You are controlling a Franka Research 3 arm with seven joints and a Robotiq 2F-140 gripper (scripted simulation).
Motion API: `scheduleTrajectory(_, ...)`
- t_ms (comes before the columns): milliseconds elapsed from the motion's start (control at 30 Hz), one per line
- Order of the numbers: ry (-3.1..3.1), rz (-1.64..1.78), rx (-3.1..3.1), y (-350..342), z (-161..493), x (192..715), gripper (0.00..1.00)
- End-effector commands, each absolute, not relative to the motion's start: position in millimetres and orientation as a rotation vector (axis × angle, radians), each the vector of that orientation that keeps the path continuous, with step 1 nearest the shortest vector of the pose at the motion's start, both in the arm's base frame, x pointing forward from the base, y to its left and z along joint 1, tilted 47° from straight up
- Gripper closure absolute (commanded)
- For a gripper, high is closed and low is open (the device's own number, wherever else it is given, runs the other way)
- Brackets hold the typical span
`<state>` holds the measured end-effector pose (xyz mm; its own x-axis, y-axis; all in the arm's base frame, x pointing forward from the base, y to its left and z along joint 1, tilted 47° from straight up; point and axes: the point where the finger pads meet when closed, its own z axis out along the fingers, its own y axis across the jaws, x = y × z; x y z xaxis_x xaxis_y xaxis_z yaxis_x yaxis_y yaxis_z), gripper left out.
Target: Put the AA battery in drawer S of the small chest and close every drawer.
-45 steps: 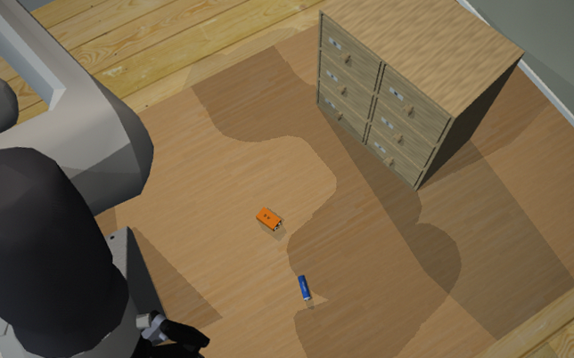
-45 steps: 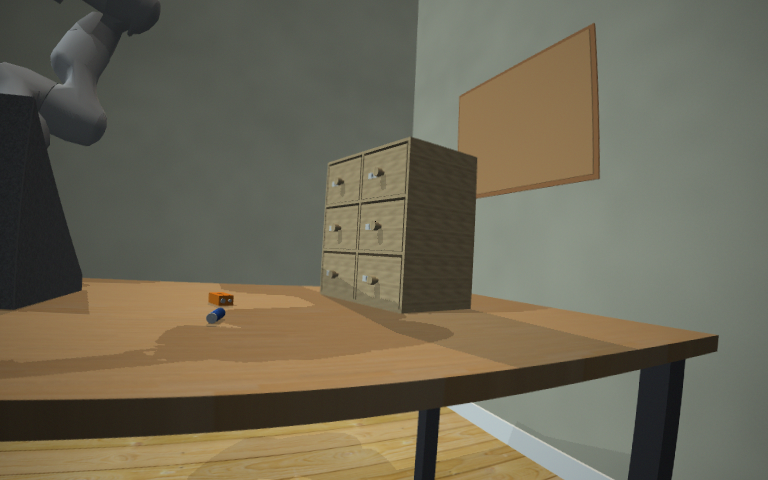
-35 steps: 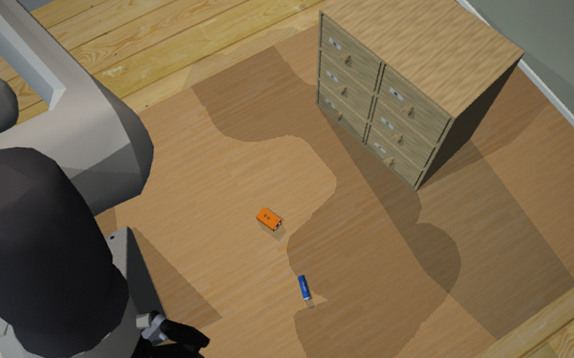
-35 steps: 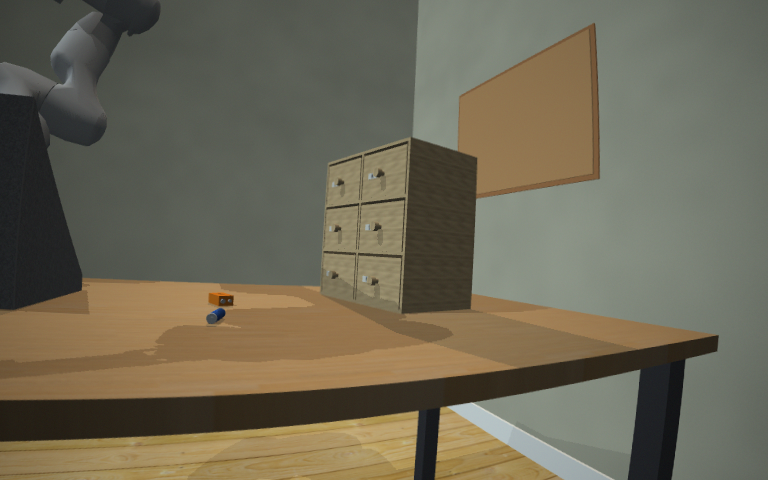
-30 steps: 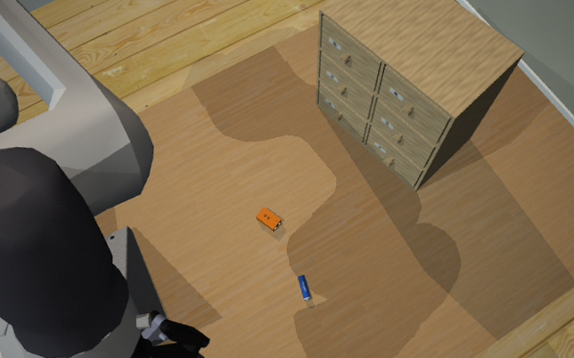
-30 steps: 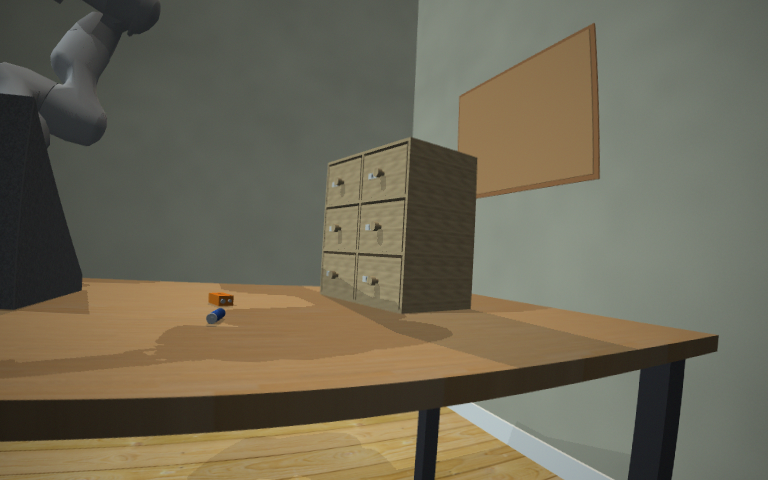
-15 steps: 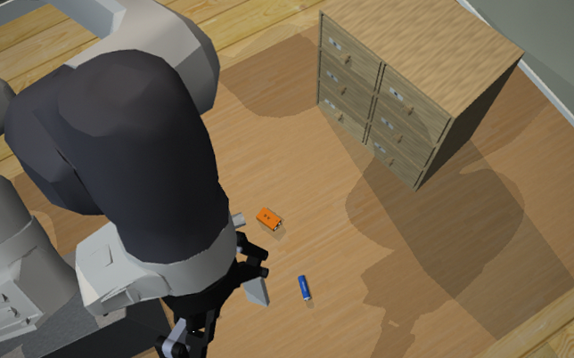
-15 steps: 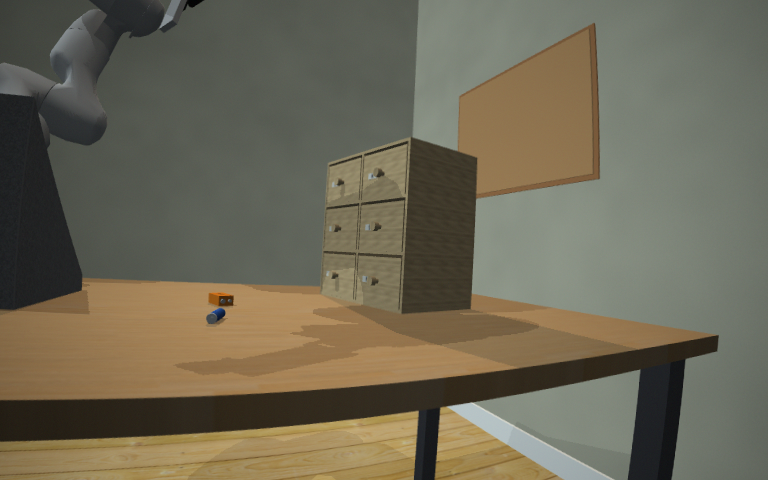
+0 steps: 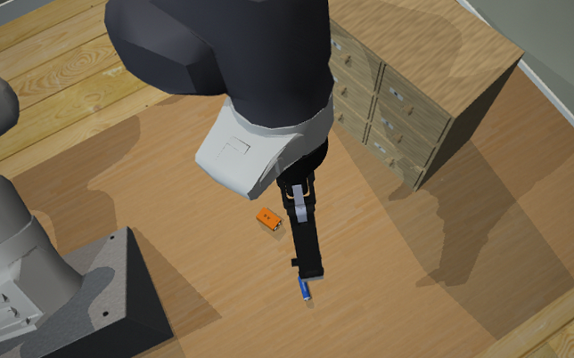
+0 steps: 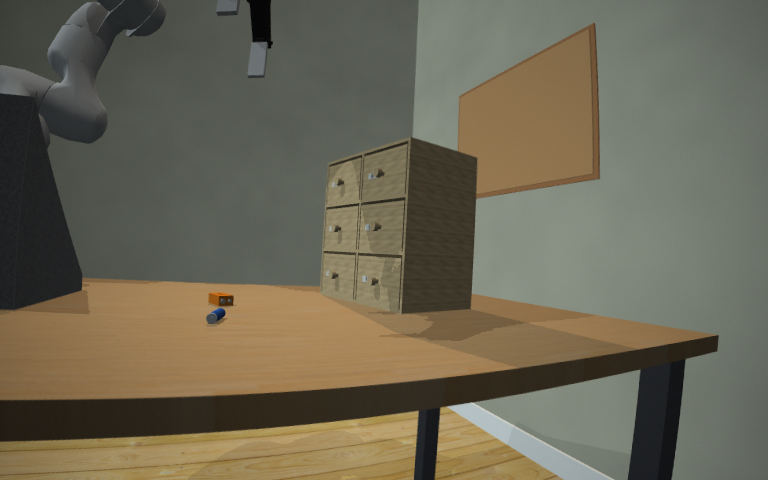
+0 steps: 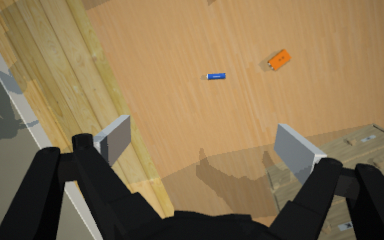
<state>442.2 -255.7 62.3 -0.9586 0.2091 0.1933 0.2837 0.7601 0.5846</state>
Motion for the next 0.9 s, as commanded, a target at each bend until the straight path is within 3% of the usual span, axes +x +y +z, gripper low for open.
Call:
scheduleTrajectory(0, -2.875, -1.15, -0.022, -223.0, 90.0, 464.9, 0.0)
scheduleTrajectory(867, -2.888, -1.244, 0.165, -203.3, 111.7, 486.2, 0.0)
